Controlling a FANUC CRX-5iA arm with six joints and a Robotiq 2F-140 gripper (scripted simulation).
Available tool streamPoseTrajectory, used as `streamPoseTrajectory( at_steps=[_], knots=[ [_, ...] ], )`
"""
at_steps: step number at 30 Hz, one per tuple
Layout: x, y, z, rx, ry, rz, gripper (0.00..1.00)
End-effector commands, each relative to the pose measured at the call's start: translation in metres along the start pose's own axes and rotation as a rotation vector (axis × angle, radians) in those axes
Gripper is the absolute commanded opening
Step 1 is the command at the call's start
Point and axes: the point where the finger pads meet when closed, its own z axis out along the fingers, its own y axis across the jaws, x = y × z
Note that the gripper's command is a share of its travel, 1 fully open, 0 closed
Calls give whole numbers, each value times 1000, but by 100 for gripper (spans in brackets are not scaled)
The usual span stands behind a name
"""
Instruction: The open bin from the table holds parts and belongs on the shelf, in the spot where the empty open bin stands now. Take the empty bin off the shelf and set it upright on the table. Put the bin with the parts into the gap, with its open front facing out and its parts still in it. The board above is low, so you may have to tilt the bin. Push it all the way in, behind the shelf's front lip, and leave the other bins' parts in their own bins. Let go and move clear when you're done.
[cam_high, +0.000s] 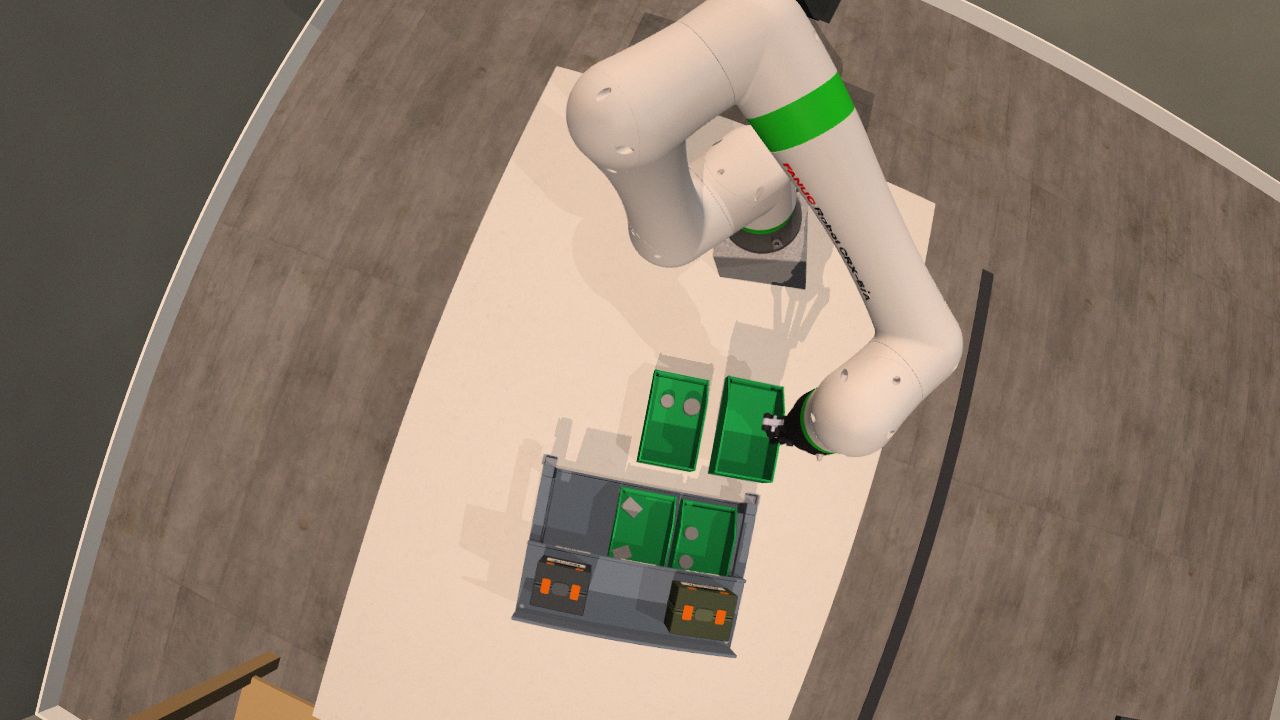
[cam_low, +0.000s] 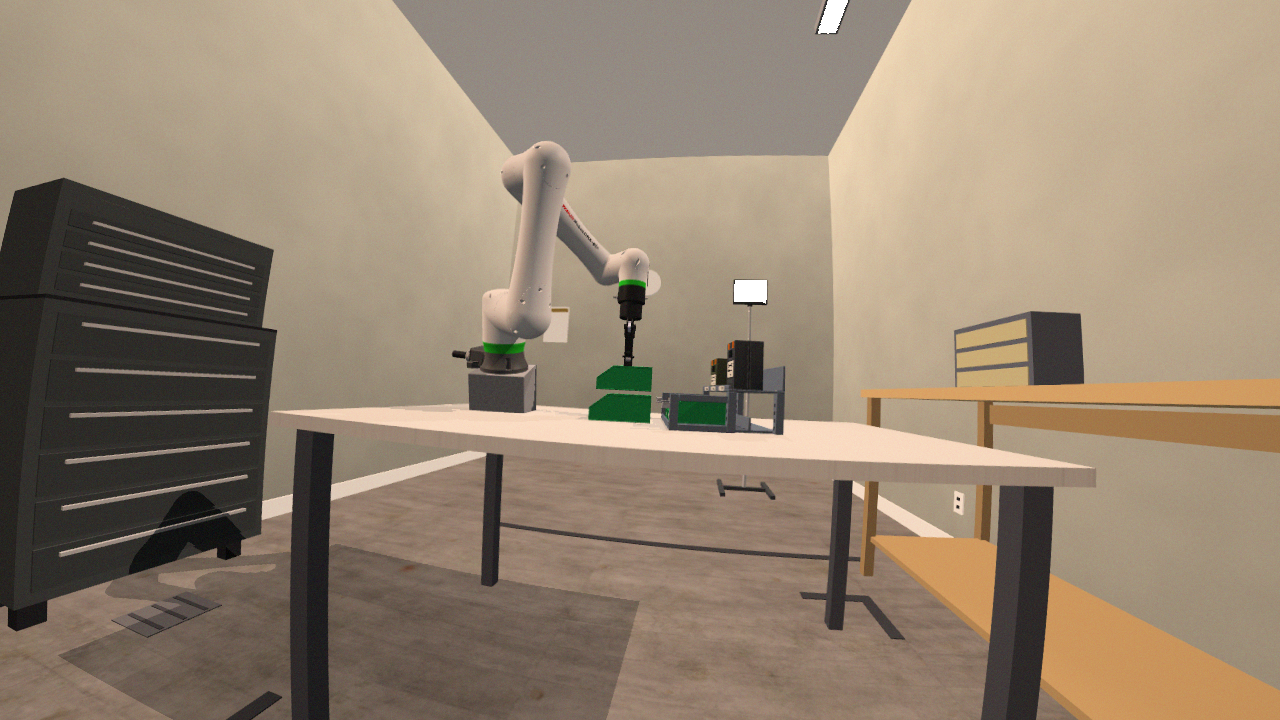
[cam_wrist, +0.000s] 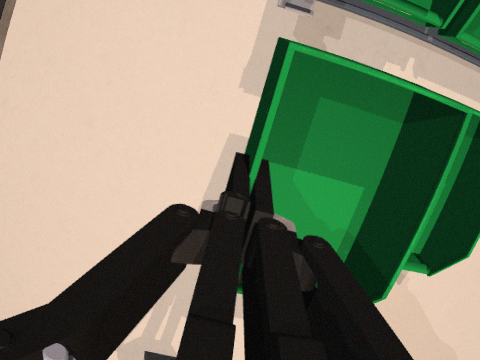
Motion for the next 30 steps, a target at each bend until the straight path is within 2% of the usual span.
streamPoseTrajectory(
  at_steps=[1, 30],
  knots=[
    [0, -9, -1, 0, 2, 0, 10],
    [-1, -15, 4, 0, 2, 0, 10]
  ],
)
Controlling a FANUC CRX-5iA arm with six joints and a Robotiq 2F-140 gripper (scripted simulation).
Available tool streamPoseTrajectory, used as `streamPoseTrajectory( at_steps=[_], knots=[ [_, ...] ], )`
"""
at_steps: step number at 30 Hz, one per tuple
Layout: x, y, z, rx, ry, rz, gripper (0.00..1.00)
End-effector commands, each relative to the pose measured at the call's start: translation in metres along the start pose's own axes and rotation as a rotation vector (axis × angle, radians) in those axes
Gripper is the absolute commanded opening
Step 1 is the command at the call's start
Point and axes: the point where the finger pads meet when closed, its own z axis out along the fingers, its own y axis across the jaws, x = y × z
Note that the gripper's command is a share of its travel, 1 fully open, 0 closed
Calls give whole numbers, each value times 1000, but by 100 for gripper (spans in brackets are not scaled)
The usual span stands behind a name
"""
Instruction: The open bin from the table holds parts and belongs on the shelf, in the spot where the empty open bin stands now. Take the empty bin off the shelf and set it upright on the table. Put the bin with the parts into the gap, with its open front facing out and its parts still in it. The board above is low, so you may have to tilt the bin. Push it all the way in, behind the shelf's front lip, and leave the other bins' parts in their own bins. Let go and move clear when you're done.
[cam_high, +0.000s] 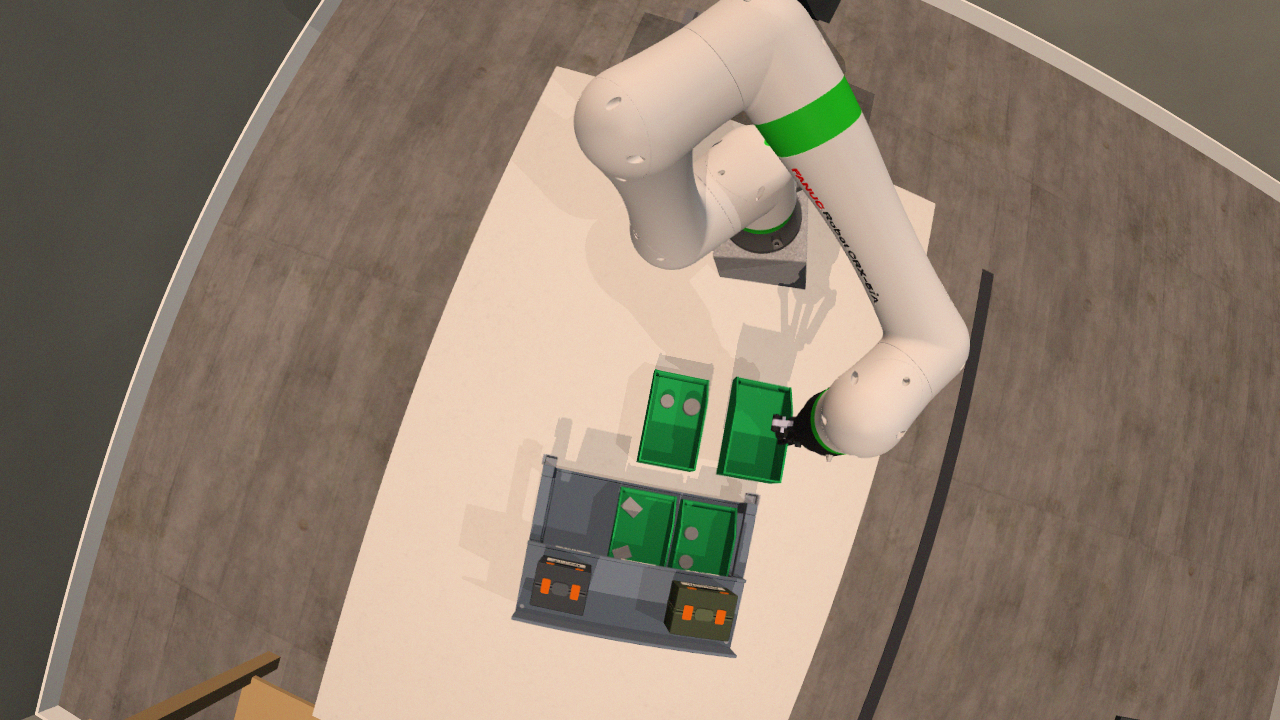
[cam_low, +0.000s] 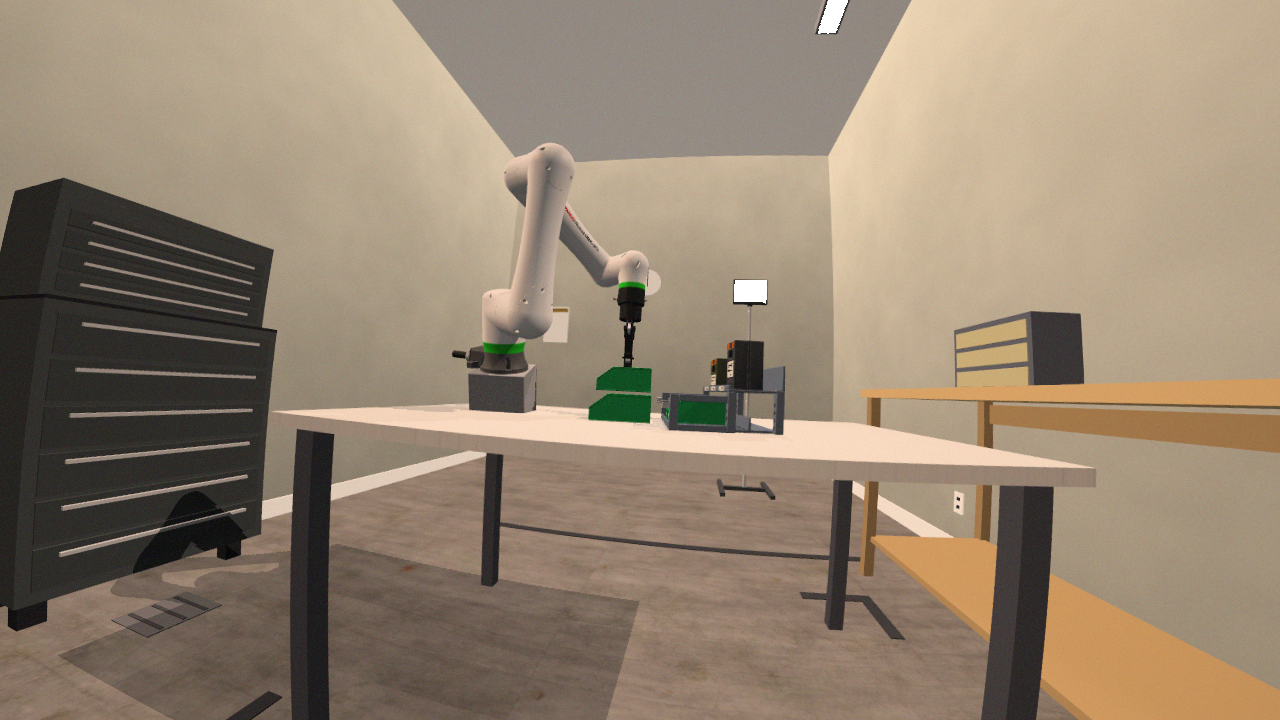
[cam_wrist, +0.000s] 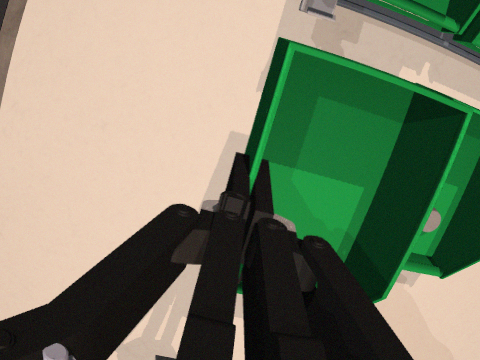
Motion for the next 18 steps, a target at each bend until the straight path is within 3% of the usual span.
streamPoseTrajectory(
  at_steps=[1, 18],
  knots=[
    [1, 0, 2, 1, 1, 0, 10],
    [1, -1, 41, 1, 1, 0, 10]
  ],
)
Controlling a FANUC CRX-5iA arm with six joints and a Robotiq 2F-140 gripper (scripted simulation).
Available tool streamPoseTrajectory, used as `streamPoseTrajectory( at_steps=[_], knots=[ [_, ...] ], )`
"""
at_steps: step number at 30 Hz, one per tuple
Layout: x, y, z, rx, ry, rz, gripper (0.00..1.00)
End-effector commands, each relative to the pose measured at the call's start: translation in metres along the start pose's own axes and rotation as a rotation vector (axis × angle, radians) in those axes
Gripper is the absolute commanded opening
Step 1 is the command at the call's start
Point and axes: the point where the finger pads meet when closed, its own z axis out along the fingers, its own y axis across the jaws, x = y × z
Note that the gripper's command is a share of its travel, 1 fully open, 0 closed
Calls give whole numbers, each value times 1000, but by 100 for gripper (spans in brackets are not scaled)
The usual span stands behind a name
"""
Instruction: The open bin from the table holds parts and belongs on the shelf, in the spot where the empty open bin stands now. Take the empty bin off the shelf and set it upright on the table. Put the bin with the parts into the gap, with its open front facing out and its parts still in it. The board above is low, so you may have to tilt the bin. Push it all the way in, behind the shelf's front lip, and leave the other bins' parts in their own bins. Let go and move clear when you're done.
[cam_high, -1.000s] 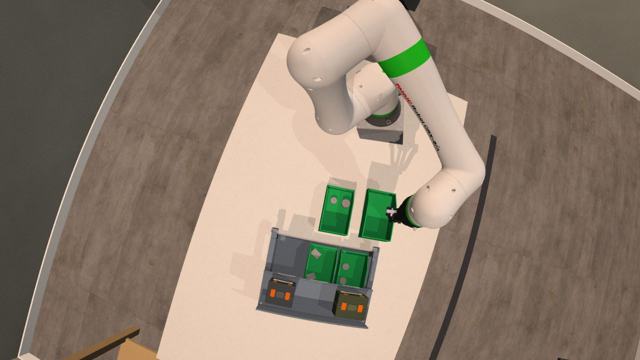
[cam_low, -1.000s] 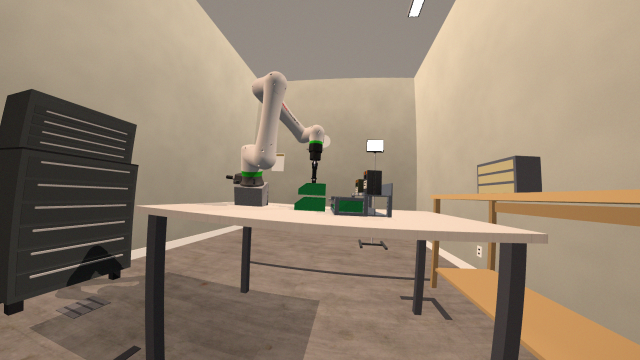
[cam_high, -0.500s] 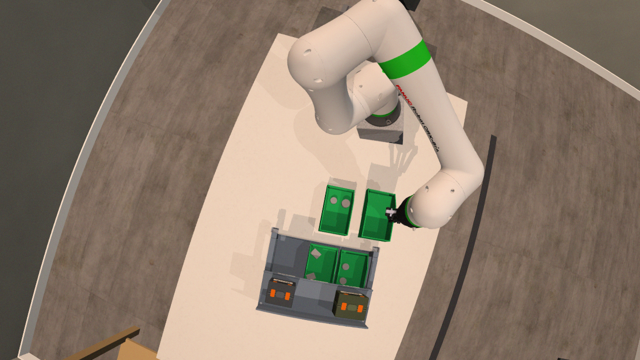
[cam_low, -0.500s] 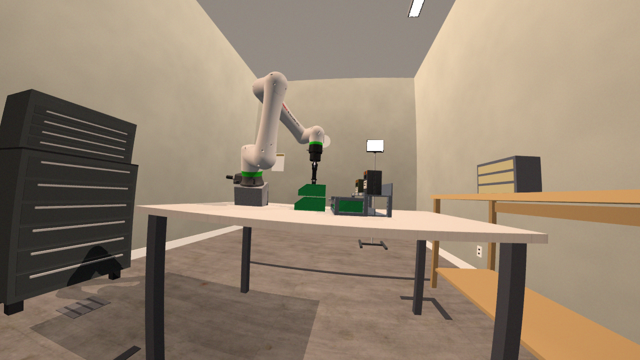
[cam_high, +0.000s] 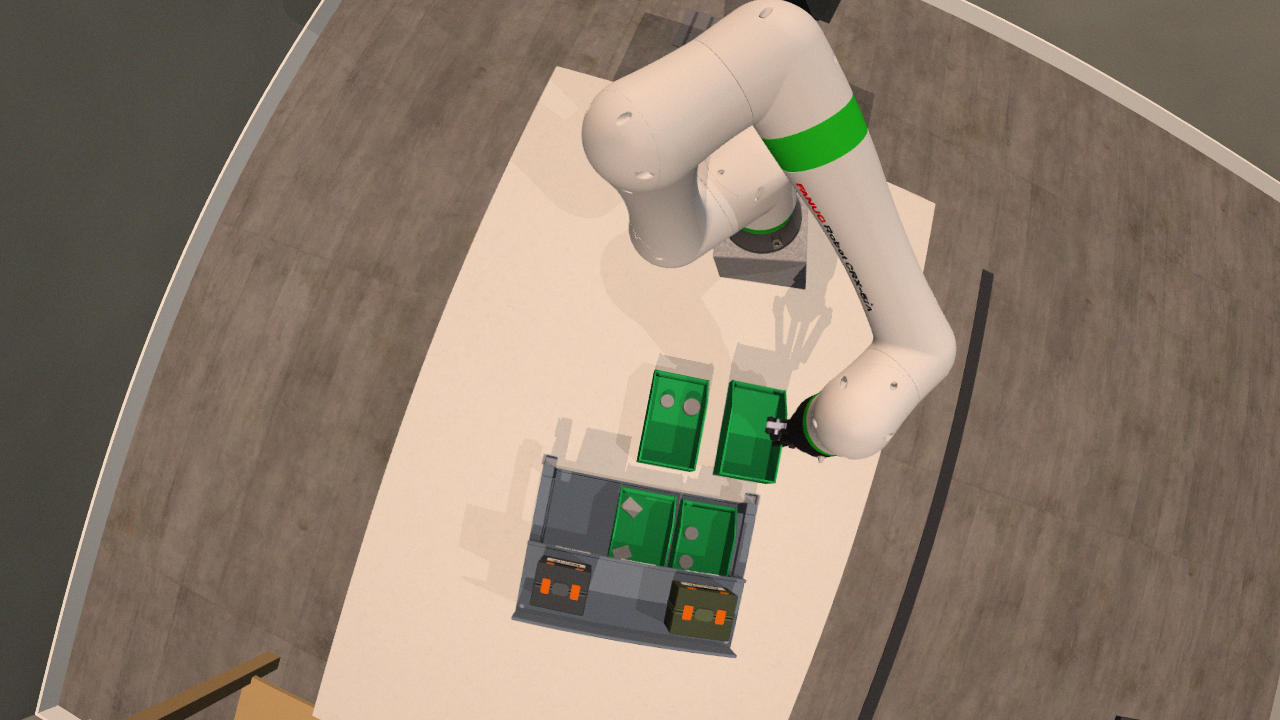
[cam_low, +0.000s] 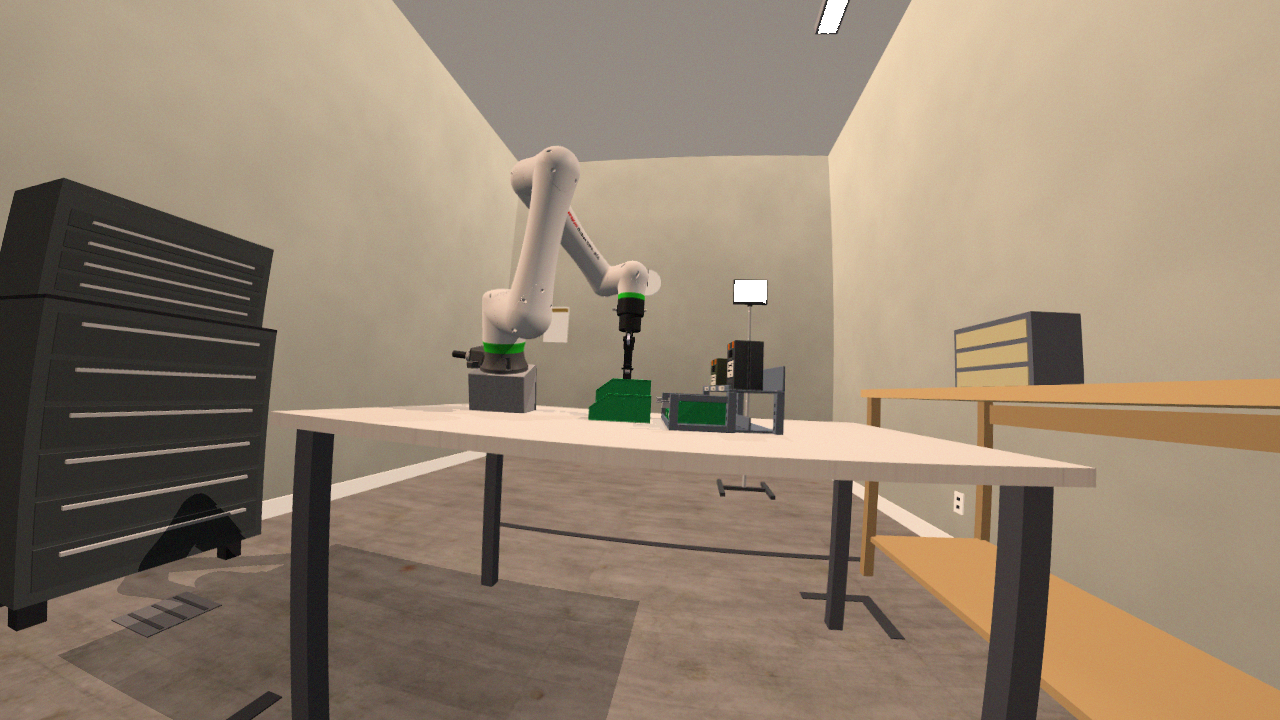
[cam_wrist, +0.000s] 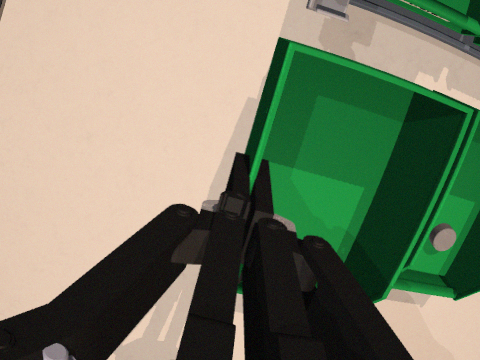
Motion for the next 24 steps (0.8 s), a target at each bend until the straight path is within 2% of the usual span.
streamPoseTrajectory(
  at_steps=[1, 11, 24],
  knots=[
    [1, 0, 7, 1, 2, 0, 10],
    [1, -1, 31, 1, 2, 0, 10],
    [1, -1, 38, 1, 2, 0, 10]
  ],
)
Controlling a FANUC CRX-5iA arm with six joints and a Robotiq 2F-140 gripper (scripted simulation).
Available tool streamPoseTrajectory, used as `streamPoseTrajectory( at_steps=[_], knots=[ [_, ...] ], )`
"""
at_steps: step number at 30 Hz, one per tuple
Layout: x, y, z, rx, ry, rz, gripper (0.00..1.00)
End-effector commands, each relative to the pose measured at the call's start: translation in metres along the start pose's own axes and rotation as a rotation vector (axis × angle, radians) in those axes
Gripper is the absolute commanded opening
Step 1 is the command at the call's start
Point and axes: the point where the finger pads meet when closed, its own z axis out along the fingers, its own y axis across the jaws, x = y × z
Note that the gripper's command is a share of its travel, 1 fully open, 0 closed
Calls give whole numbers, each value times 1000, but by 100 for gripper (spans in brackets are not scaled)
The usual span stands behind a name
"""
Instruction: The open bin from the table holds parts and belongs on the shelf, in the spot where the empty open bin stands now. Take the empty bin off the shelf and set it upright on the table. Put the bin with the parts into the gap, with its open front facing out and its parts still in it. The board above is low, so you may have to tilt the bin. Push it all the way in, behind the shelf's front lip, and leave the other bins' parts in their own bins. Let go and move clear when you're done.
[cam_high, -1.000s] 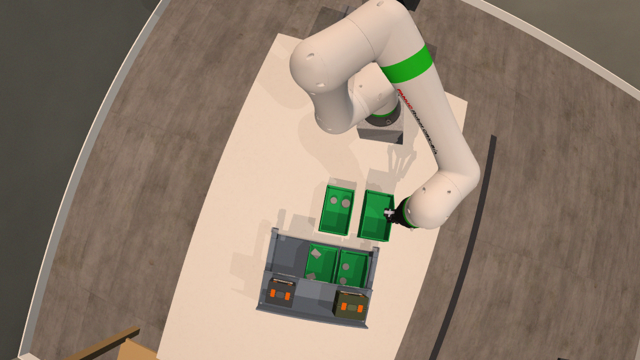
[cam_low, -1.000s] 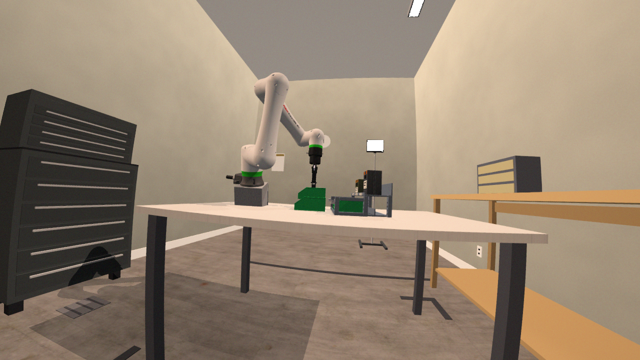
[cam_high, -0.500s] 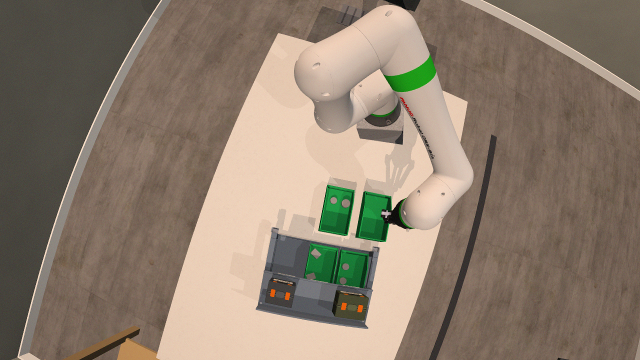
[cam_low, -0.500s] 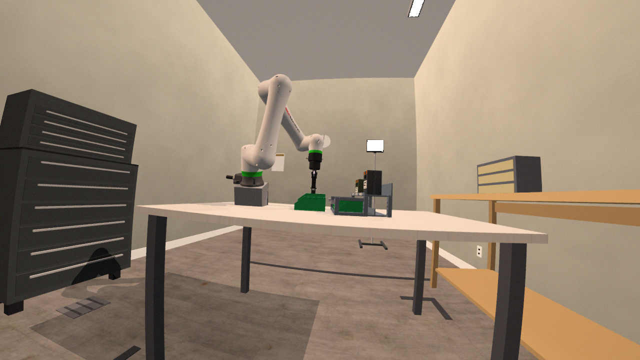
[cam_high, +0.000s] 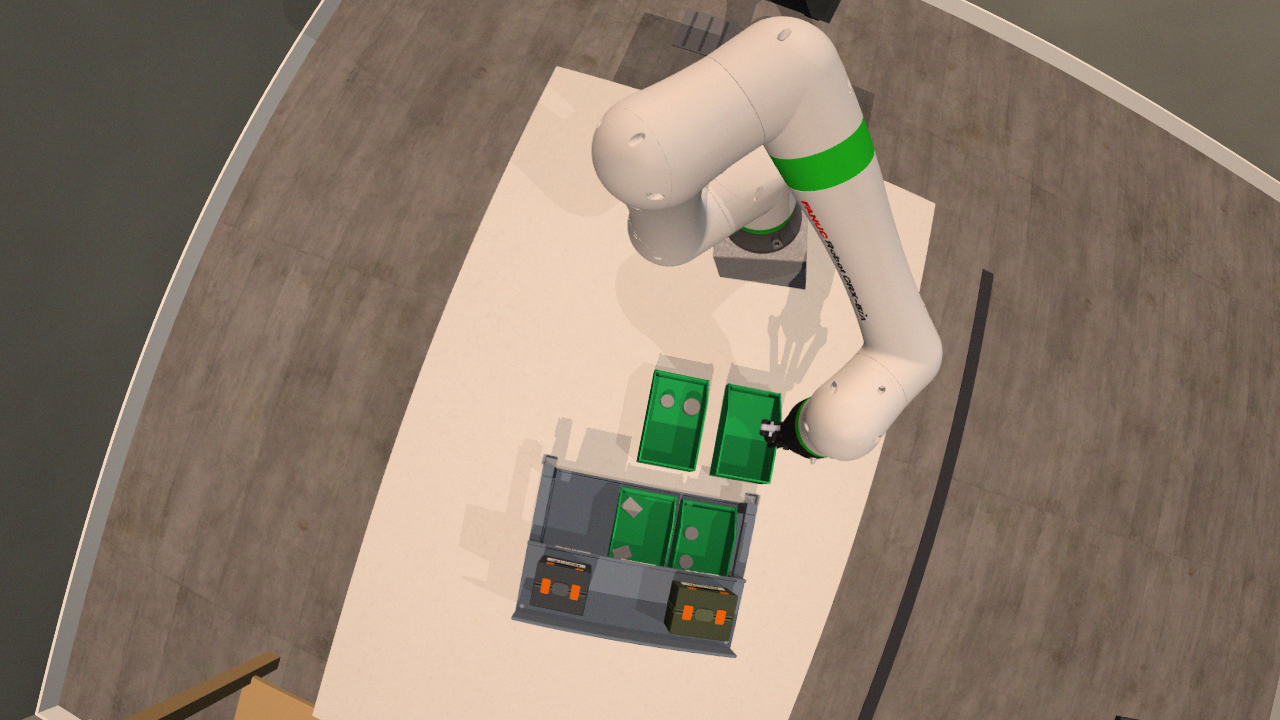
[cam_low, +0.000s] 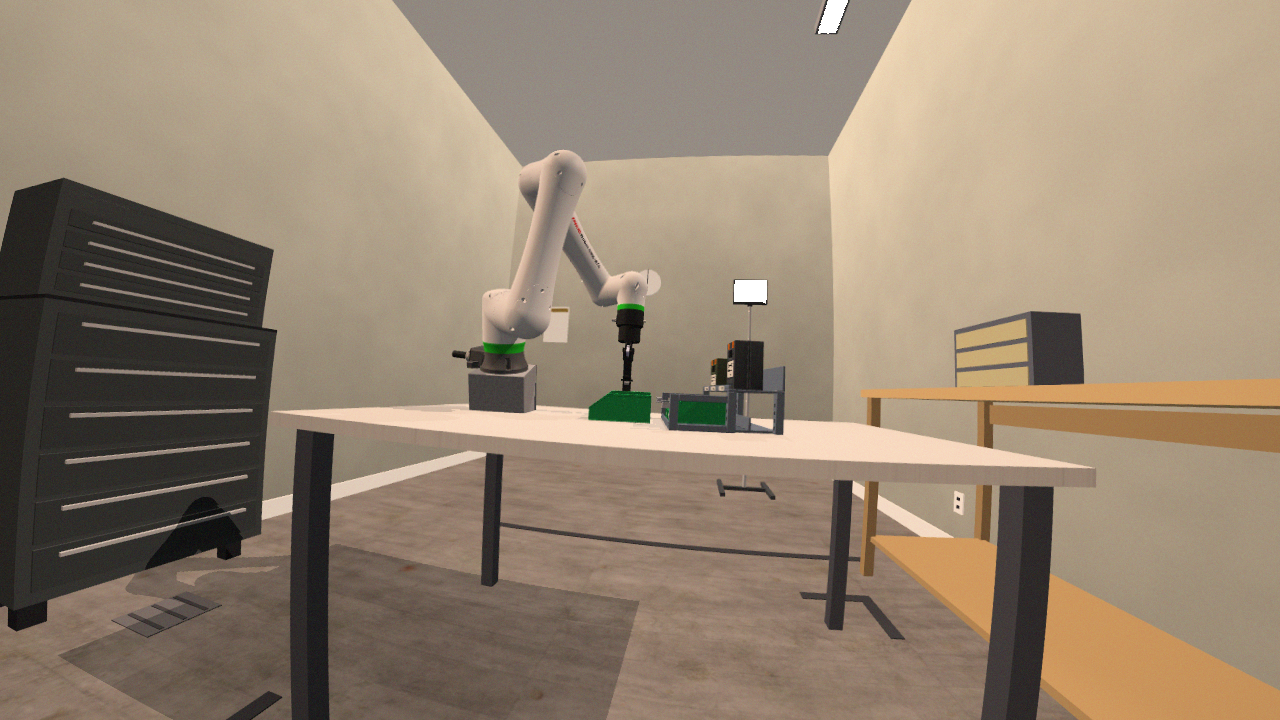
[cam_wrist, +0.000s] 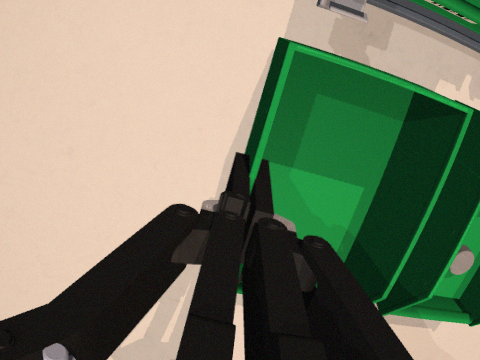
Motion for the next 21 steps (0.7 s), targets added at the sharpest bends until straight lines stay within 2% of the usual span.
streamPoseTrajectory(
  at_steps=[1, 21],
  knots=[
    [1, 0, -1, 1, 1, 0, 10],
    [1, 0, 3, 1, 1, 0, 10]
  ],
)
